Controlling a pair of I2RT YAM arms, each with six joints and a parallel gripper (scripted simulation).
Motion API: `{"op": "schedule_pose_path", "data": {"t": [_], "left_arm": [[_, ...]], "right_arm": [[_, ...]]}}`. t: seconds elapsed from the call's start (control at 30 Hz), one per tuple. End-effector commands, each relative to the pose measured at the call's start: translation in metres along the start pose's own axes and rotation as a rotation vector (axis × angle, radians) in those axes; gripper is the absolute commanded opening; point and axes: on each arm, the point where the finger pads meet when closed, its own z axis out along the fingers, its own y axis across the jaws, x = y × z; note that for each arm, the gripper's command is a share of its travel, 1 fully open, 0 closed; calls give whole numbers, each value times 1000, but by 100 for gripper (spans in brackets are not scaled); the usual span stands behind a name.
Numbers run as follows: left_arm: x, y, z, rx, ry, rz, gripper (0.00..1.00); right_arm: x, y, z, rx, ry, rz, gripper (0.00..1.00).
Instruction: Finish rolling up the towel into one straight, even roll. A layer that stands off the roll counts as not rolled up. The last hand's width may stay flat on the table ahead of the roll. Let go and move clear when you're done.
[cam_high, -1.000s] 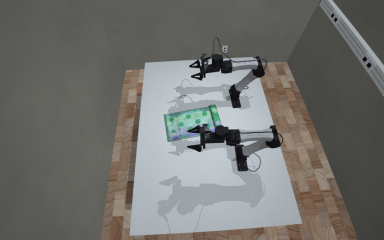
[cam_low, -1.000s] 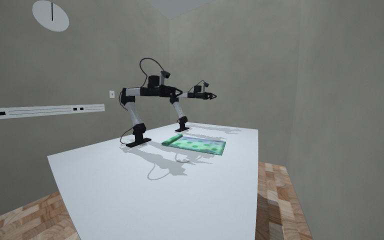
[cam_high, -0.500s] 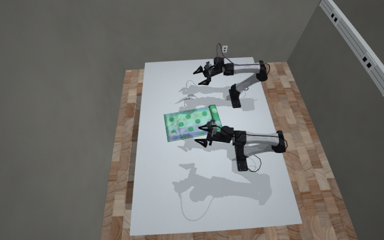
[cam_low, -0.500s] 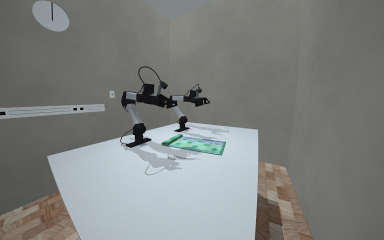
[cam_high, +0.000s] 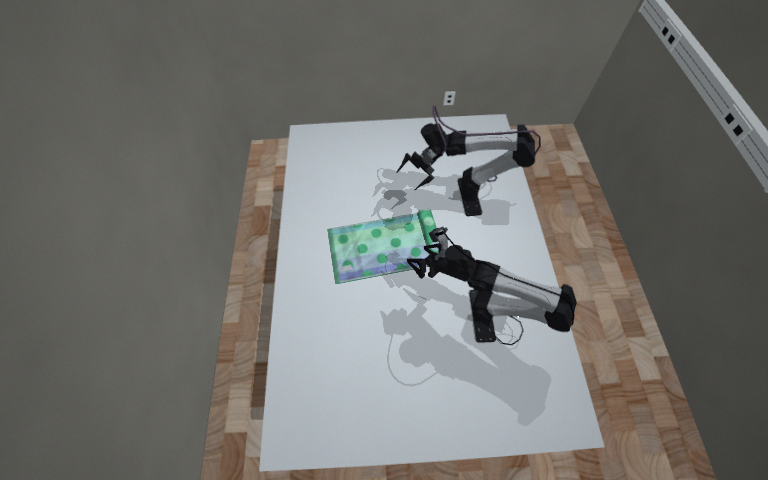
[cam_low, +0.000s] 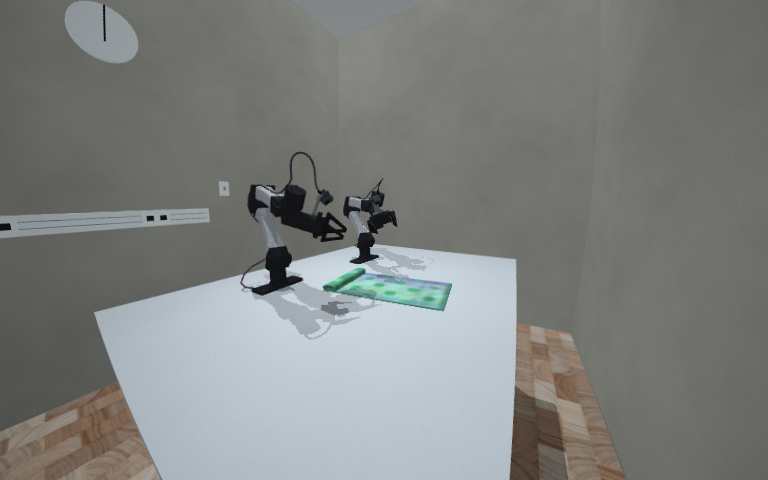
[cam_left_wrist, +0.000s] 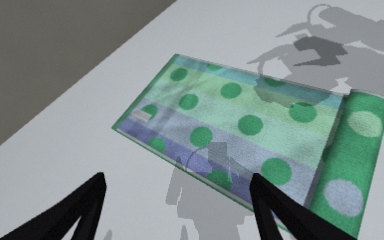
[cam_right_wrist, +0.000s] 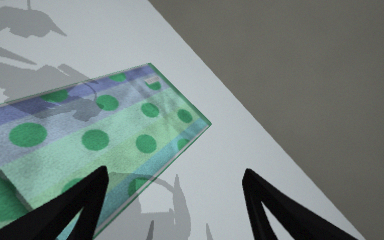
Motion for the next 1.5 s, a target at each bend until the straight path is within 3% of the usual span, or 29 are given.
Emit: {"op": "schedule_pose_path", "data": {"t": [0.0, 0.27, 0.67, 1.47], "left_arm": [[20, -34, 6, 68, 69, 85, 98], [49, -109, 22, 265, 151, 230, 98], [71, -168, 34, 421, 216, 345, 98], [98, -185, 47, 444, 226, 362, 98]], "right_arm": [[29, 44, 2, -241, 68, -133, 98], [69, 95, 6, -480, 124, -296, 98], [100, 136, 9, -670, 169, -426, 98], [104, 142, 10, -698, 175, -445, 98]]}}
